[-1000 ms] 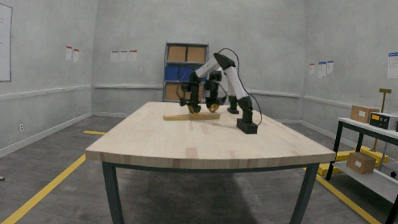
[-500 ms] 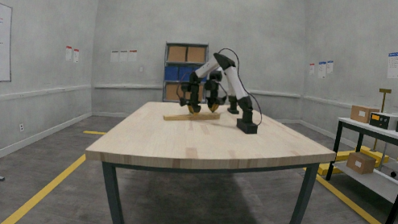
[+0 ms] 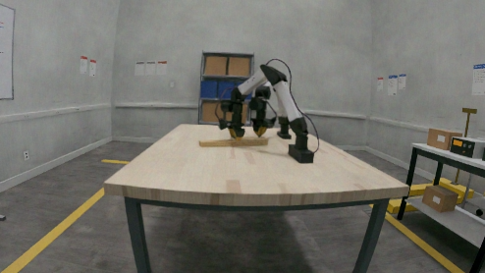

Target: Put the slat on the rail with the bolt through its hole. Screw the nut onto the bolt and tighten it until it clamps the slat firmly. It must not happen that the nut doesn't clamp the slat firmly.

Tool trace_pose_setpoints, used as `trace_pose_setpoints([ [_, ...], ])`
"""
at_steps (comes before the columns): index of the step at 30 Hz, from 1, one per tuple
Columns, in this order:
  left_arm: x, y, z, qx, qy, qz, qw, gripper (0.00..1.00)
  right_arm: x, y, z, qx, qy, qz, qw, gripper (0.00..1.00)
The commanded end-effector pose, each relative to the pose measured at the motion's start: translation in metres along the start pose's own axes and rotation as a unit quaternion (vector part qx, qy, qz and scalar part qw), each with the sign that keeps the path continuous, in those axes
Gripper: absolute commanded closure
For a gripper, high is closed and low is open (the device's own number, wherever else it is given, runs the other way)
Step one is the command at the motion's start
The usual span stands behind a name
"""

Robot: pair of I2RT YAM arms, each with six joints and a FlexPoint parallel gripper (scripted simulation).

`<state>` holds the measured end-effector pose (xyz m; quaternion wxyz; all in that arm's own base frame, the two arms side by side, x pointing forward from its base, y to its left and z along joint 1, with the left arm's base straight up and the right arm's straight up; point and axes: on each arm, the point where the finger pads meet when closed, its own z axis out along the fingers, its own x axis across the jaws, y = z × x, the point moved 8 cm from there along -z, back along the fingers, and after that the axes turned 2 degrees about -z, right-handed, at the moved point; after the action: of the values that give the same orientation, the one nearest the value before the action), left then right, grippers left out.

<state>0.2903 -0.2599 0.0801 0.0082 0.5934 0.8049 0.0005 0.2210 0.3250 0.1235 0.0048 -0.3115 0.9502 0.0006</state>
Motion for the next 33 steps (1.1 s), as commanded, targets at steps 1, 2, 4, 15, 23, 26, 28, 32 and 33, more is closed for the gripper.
trace_pose_setpoints([
  [1,-0.0027,0.0002,-0.0053,-0.004,-0.008,0.000,1.000,0.32,-0.0036,-0.0004,-0.0044,-0.003,-0.013,0.001,1.000,0.86],
  [2,-0.0027,0.0002,-0.0053,-0.004,-0.008,0.000,1.000,0.32,-0.0036,-0.0004,-0.0044,-0.003,-0.013,0.001,1.000,0.86],
  [4,-0.0027,0.0002,-0.0053,-0.004,-0.008,0.000,1.000,0.32,-0.0036,-0.0004,-0.0044,-0.003,-0.013,0.001,1.000,0.86],
  [15,-0.0027,0.0002,-0.0053,-0.004,-0.008,0.000,1.000,0.32,-0.0036,-0.0004,-0.0044,-0.004,-0.012,0.051,0.999,0.86],
  [23,-0.0027,0.0002,-0.0053,-0.004,-0.008,0.000,1.000,0.32,-0.0038,-0.0003,-0.0043,-0.005,-0.010,0.209,0.978,0.86],
  [26,-0.0027,0.0002,-0.0053,-0.004,-0.008,0.000,1.000,0.32,-0.0039,-0.0003,-0.0043,-0.006,-0.010,0.268,0.963,0.86],
  [28,-0.0027,0.0002,-0.0053,-0.004,-0.008,0.000,1.000,0.32,-0.0039,-0.0003,-0.0043,-0.006,-0.010,0.268,0.963,0.86],
  [32,-0.0027,0.0002,-0.0053,-0.004,-0.008,0.000,1.000,0.32,-0.0040,-0.0003,-0.0043,-0.006,-0.009,0.344,0.939,0.86],
  [33,-0.0027,0.0002,-0.0053,-0.004,-0.008,0.000,1.000,0.32,-0.0040,-0.0003,-0.0043,-0.007,-0.008,0.362,0.932,0.86],
])
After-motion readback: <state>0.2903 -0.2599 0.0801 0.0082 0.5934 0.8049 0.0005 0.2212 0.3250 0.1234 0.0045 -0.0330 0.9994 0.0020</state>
